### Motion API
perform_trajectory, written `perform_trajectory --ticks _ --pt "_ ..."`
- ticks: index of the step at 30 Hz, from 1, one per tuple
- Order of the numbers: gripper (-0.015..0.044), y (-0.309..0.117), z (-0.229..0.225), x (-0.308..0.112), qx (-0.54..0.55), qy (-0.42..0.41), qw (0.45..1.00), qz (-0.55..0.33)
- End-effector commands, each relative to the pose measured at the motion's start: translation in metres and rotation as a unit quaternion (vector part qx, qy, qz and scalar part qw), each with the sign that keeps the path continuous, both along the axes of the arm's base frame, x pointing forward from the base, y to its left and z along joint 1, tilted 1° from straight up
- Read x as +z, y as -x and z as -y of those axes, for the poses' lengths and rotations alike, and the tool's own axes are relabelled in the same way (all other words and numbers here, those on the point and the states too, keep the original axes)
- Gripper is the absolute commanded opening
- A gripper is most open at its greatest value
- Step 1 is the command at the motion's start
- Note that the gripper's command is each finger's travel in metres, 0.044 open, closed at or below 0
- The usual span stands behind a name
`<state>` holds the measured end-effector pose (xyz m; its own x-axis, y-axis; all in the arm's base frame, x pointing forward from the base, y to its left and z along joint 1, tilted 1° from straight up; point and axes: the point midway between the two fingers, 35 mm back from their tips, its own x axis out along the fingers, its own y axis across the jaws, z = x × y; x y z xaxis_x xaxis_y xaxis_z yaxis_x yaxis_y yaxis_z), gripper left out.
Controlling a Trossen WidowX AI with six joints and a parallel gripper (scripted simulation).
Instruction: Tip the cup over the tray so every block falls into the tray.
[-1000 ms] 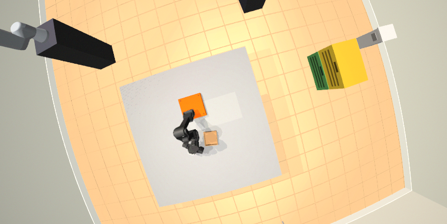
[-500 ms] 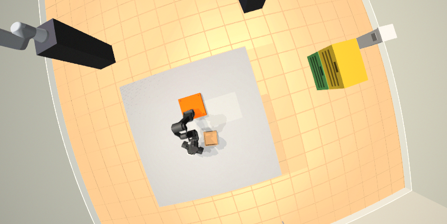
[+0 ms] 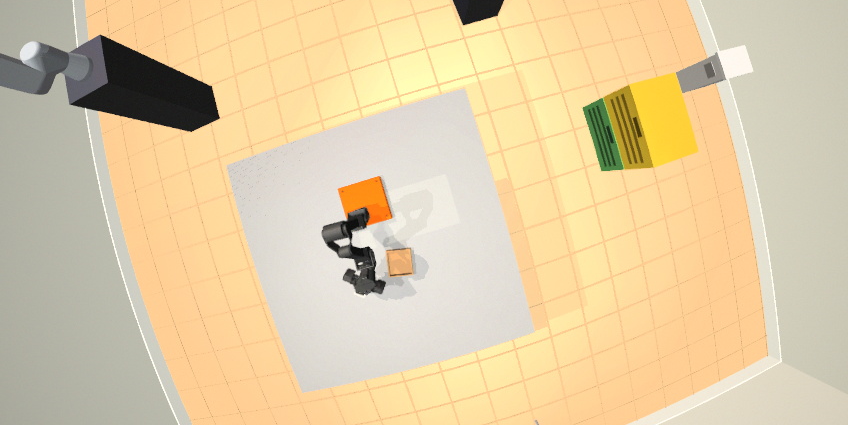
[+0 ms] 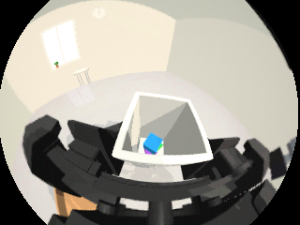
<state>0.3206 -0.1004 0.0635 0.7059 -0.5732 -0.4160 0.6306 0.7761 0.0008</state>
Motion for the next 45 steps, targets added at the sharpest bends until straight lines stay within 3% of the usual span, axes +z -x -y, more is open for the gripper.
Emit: perform_trajectory --ticks 1,13,24,36,45 --pt "0.0000 -0.004 0.000 0.012 0.002 0.001 1.000 0.009" --pt "0.0000 -0.008 -0.005 0.021 0.015 0.000 1.000 0.009" --pt "0.0000 -0.018 -0.095 0.024 0.233 -0.007 0.972 0.002" --pt "0.0000 0.004 -0.192 0.031 0.460 -0.003 0.888 0.011" --pt "0.0000 0.006 -0.197 0.031 0.466 -0.017 0.885 0.015"
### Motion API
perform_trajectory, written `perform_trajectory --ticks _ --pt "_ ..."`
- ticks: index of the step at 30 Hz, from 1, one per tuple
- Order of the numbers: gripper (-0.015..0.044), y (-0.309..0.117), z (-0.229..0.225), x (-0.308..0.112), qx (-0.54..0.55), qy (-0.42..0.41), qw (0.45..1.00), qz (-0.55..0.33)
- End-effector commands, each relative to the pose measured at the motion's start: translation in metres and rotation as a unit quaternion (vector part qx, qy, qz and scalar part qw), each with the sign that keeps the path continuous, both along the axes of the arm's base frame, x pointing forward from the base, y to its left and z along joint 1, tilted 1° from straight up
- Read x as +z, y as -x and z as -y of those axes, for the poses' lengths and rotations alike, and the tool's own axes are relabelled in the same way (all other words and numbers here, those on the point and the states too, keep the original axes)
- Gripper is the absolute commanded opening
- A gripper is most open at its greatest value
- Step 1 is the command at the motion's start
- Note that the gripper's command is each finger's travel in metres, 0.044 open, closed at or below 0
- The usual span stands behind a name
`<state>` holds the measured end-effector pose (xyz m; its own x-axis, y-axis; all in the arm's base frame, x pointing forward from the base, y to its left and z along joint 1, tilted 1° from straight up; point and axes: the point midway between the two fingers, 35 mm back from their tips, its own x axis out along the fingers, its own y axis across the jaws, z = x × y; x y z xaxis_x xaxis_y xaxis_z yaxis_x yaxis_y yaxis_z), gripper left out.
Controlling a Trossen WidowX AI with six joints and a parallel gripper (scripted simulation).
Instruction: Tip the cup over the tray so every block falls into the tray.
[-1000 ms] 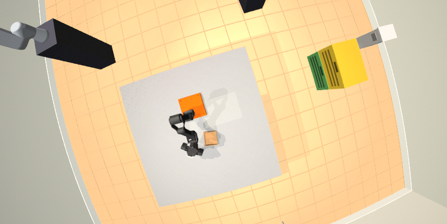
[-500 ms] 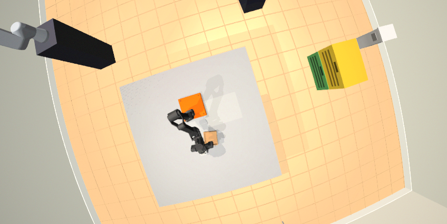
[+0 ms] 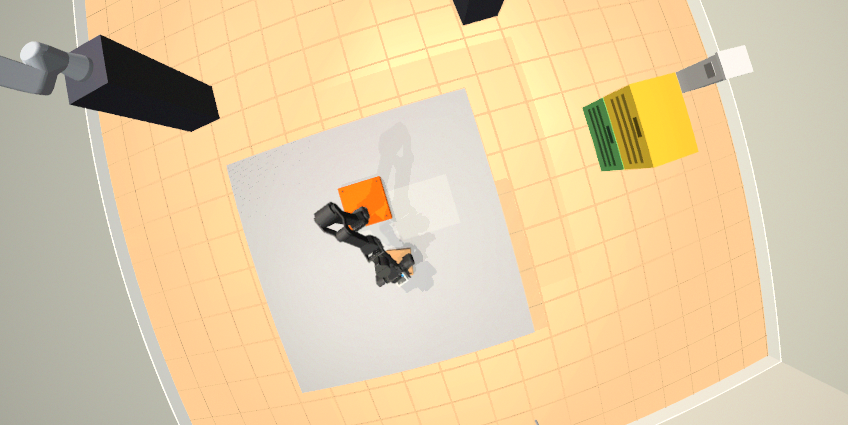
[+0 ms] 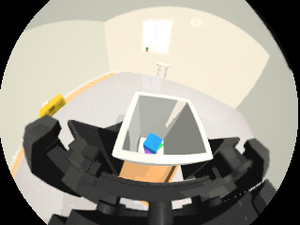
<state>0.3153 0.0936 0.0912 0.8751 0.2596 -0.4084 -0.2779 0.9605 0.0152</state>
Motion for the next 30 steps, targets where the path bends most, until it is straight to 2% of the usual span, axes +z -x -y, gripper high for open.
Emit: perform_trajectory --ticks 1,15,30 --pt "0.0000 0.0007 -0.0032 0.0037 -0.002 -0.023 1.000 0.000" --pt "0.0000 0.0000 -0.0037 0.0025 -0.063 -0.156 0.985 -0.041" --pt "0.0000 -0.0007 -0.0042 0.0012 -0.127 -0.295 0.943 -0.083"
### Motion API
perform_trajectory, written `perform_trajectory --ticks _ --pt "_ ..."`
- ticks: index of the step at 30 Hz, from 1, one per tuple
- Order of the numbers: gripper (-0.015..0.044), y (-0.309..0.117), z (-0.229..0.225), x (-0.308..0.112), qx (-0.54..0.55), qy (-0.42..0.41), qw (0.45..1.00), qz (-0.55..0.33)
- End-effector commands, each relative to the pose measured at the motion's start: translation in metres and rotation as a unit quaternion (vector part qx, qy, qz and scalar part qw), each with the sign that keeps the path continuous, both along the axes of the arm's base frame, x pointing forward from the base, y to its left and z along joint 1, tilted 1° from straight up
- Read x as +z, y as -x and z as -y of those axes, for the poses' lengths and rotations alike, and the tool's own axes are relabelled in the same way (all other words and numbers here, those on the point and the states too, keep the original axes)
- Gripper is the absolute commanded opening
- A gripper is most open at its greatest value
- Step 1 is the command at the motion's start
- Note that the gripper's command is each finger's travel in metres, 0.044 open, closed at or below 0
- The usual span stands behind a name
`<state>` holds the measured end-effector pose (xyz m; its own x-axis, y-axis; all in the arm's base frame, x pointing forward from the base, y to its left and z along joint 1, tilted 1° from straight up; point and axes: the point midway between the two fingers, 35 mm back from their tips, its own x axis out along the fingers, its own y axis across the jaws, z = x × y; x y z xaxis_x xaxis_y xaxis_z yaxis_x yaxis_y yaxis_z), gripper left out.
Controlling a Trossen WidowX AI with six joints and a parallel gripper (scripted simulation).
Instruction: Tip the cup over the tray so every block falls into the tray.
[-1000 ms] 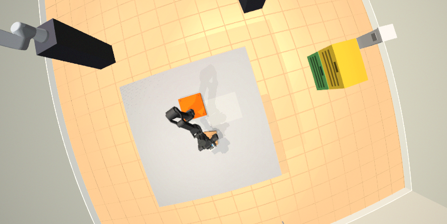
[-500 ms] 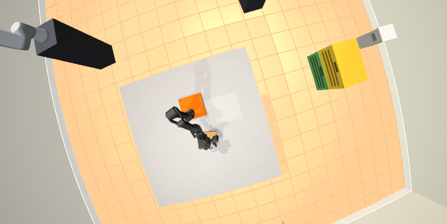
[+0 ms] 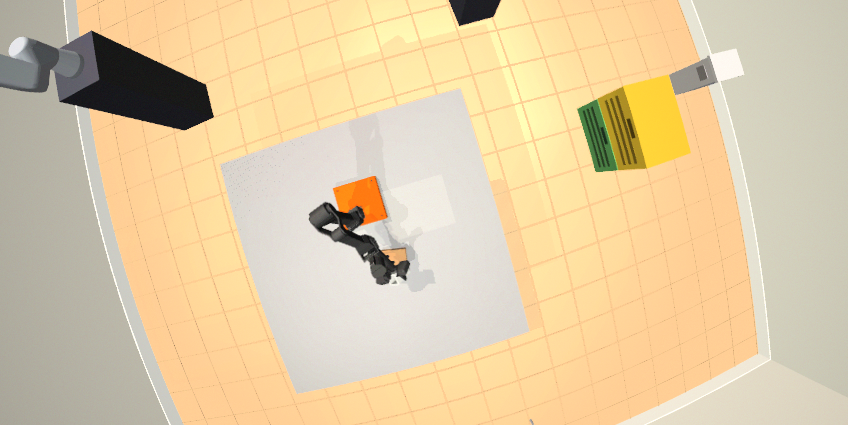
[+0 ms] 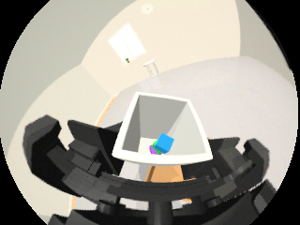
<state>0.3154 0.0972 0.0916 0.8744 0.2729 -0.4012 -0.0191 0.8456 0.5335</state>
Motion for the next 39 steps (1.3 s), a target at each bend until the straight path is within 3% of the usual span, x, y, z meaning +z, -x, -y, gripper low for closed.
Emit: perform_trajectory --ticks 1,20,39 --pt "0.0000 -0.0007 -0.0007 0.0007 -0.019 -0.044 0.999 -0.011" --pt "0.0000 -0.0016 -0.0013 -0.0009 -0.100 -0.223 0.967 -0.067" --pt "0.0000 -0.0025 -0.0020 -0.0026 -0.177 -0.393 0.894 -0.120"
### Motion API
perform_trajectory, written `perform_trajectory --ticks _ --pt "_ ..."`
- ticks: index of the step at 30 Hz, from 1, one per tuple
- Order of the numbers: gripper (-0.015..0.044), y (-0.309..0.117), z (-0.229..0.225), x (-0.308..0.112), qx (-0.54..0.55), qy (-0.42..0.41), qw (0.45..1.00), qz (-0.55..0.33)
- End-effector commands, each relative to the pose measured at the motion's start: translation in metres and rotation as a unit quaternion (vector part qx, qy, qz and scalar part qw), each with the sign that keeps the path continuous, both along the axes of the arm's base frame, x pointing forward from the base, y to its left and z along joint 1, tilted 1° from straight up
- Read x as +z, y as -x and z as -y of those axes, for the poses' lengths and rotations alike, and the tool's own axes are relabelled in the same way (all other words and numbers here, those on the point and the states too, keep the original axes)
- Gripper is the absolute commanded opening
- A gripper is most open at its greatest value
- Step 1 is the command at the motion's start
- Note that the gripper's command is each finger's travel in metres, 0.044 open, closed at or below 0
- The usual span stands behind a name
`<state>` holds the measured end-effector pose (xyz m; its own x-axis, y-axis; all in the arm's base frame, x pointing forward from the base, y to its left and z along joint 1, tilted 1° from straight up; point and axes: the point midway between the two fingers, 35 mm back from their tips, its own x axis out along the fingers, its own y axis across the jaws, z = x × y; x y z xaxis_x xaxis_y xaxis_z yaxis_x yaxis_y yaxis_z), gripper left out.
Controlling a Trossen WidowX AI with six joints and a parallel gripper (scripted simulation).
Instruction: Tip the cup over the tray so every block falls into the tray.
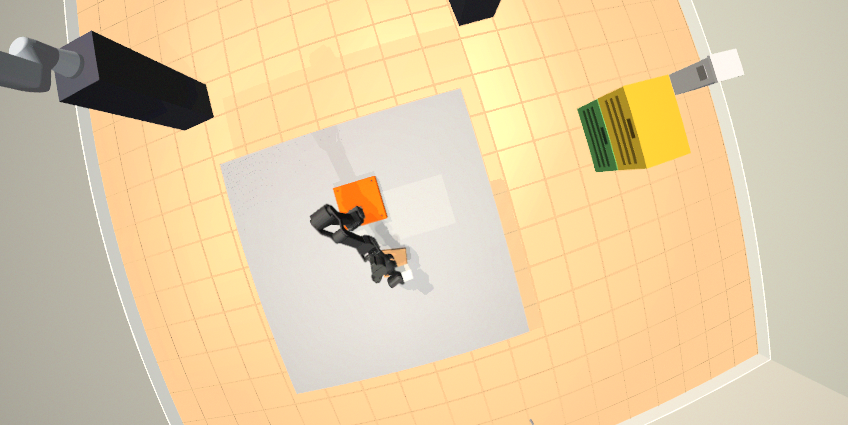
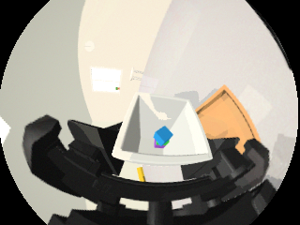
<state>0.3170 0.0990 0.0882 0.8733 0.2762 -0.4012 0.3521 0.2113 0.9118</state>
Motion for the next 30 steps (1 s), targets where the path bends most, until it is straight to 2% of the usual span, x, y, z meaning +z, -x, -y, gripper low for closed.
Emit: perform_trajectory --ticks 1,15,30 --pt "0.0000 -0.0009 -0.0002 0.0007 -0.020 -0.044 0.999 -0.010" --pt "0.0000 -0.0015 -0.0006 -0.0004 -0.081 -0.176 0.980 -0.052" --pt "0.0000 -0.0022 -0.0012 -0.0017 -0.143 -0.314 0.934 -0.096"
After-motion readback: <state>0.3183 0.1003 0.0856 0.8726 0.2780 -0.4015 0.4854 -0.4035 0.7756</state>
